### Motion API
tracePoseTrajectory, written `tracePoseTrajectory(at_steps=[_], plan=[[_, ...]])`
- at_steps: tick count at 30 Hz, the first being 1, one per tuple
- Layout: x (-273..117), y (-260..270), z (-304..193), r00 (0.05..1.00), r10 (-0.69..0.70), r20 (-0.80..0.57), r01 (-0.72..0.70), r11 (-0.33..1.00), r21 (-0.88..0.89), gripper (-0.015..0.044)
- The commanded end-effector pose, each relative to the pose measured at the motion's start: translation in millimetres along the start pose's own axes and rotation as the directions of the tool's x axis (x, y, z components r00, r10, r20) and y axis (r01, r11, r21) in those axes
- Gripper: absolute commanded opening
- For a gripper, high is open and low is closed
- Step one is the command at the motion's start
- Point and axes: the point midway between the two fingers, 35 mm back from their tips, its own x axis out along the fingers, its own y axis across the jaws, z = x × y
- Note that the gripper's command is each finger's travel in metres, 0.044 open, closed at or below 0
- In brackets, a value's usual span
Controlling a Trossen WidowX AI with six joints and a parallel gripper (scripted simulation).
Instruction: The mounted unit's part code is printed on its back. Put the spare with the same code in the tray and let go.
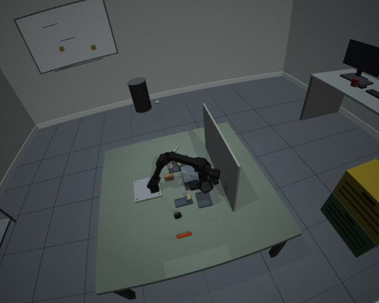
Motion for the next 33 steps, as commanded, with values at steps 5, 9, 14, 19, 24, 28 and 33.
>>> tracePoseTrajectory(at_steps=[5, 9, 14, 19, 24, 28, 33], plan=[[6.4, -0.1, 0.4, 1.000, -0.004, 0.001, 0.004, 1.000, 0.003, 0.0000], [9.2, 0.0, 0.5, 1.000, -0.004, 0.001, 0.004, 1.000, 0.003, 0.0000], [12.7, 0.0, 0.5, 1.000, -0.005, 0.001, 0.005, 1.000, 0.003, 0.0000], [16.2, 0.0, 0.6, 1.000, -0.005, 0.001, 0.005, 1.000, 0.003, 0.0000], [19.7, 0.0, 0.6, 1.000, -0.005, 0.001, 0.005, 1.000, 0.003, 0.0000], [22.5, -0.1, 0.6, 1.000, -0.006, 0.000, 0.006, 1.000, 0.003, 0.0000], [26.0, -0.2, 0.5, 1.000, -0.006, 0.000, 0.006, 1.000, 0.003, 0.0000]])
